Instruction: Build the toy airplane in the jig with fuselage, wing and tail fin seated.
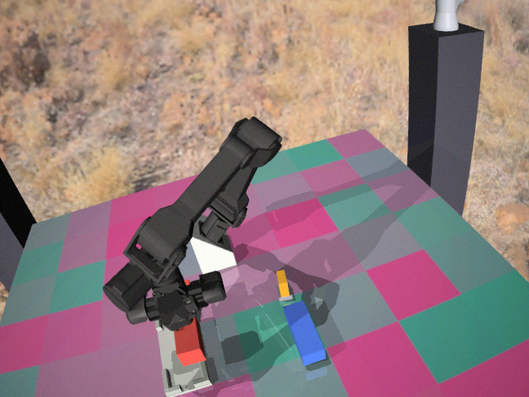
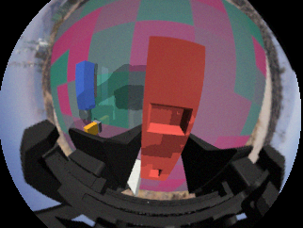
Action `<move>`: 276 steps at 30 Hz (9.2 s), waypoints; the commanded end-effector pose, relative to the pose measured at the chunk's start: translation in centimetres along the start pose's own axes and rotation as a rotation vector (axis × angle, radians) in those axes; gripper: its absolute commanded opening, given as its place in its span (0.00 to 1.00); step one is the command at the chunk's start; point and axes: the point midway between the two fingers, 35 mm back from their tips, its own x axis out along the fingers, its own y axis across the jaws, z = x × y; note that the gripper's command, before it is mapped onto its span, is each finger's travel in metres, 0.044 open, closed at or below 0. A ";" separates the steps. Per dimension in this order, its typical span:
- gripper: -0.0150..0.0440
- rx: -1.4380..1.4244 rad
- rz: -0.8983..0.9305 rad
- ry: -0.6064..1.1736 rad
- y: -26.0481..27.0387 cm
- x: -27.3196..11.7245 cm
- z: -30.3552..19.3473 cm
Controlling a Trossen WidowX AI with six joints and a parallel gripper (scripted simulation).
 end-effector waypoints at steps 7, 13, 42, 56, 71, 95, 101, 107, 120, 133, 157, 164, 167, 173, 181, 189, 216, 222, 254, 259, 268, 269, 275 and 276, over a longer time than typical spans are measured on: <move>0.25 -0.030 -0.001 -0.001 -3.0 1.5 -1.0; 0.30 -0.042 0.000 0.000 -3.9 2.1 -1.3; 0.59 -0.042 -0.001 -0.001 -4.1 2.8 -1.3; 0.59 -0.042 0.000 -0.001 -4.1 5.0 -1.3; 0.53 -0.049 -0.001 0.007 -3.9 5.9 -1.4; 1.00 -0.049 -0.001 0.007 -3.9 5.9 -1.4; 1.00 -0.048 -0.002 0.006 -4.1 4.8 -1.2; 1.00 -0.041 -0.003 0.001 -4.1 -4.5 -1.4; 1.00 0.005 -0.007 0.002 -4.1 -4.4 -0.9; 1.00 0.014 -0.043 0.001 11.9 -4.2 5.8; 1.00 0.001 0.015 -0.002 21.9 2.1 6.0; 1.00 0.001 0.015 -0.002 21.9 2.9 6.0; 1.00 0.001 0.015 -0.002 21.9 3.4 6.1; 1.00 0.001 0.016 -0.002 21.9 4.4 6.1; 1.00 0.001 0.017 -0.002 22.0 5.7 6.0; 0.91 0.001 0.018 -0.002 22.0 6.4 6.0; 0.25 -0.013 0.011 0.000 21.8 4.3 6.2; 0.25 -0.010 0.008 0.000 21.7 2.4 6.4; 0.25 0.029 0.010 -0.001 21.2 -6.2 6.1; 0.25 0.119 0.005 -0.002 19.6 -6.0 6.3; 0.25 0.279 -0.003 -0.005 16.7 -5.7 6.6; 0.25 0.297 -0.003 -0.005 16.4 -5.7 6.6; 0.25 0.405 -0.007 -0.007 14.4 -5.4 6.6; 0.25 0.423 -0.008 -0.007 14.1 -5.4 6.6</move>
